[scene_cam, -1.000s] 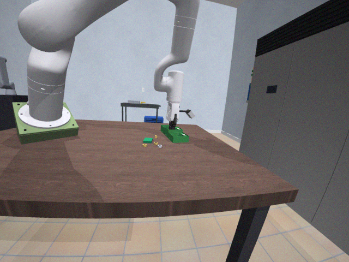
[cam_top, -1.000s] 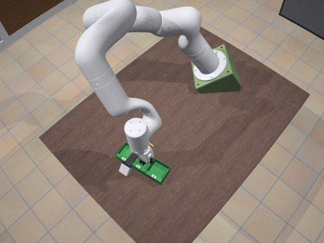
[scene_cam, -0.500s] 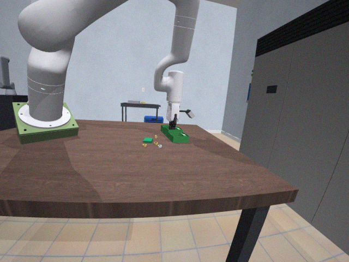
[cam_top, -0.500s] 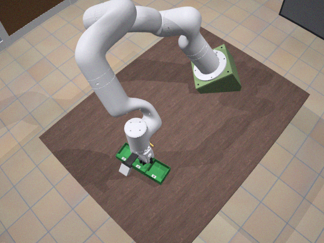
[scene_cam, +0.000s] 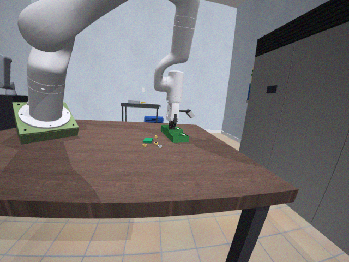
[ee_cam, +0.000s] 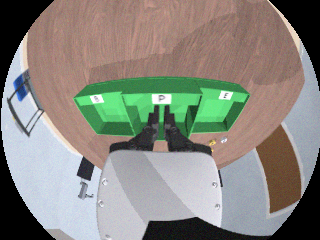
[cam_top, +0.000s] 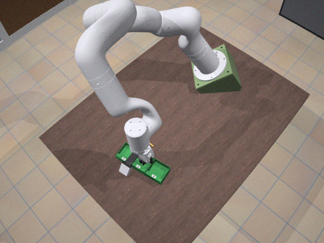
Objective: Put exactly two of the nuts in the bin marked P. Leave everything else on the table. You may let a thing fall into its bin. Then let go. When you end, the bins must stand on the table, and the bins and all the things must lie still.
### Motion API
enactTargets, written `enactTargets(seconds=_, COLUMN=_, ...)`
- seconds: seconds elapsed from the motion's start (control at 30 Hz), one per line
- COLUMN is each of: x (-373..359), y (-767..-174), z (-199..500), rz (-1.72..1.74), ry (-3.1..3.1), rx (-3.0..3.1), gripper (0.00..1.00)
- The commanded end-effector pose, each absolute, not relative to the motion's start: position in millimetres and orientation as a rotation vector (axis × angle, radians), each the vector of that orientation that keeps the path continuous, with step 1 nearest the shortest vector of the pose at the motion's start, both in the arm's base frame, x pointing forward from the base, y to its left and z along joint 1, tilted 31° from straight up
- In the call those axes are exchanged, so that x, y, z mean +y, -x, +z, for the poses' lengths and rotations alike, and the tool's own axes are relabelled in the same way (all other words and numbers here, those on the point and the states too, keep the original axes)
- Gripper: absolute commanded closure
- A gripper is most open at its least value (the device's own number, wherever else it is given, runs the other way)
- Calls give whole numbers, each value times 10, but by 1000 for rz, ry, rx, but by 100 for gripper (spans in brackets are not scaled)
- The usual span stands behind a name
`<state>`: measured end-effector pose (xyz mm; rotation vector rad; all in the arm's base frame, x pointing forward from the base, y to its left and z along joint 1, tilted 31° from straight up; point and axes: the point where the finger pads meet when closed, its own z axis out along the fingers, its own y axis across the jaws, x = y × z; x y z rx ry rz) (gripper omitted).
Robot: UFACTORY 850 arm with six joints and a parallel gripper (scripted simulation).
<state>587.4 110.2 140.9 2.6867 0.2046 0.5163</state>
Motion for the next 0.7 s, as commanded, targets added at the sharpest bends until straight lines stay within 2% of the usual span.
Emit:
enactTargets(seconds=0.0, x=1114, y=-5872, z=1432, rz=519, ry=-2687, rx=205, gripper=93)
enactTargets(seconds=0.67, x=1198, y=-5780, z=1637, rz=519, ry=-2687, rx=205, gripper=93)
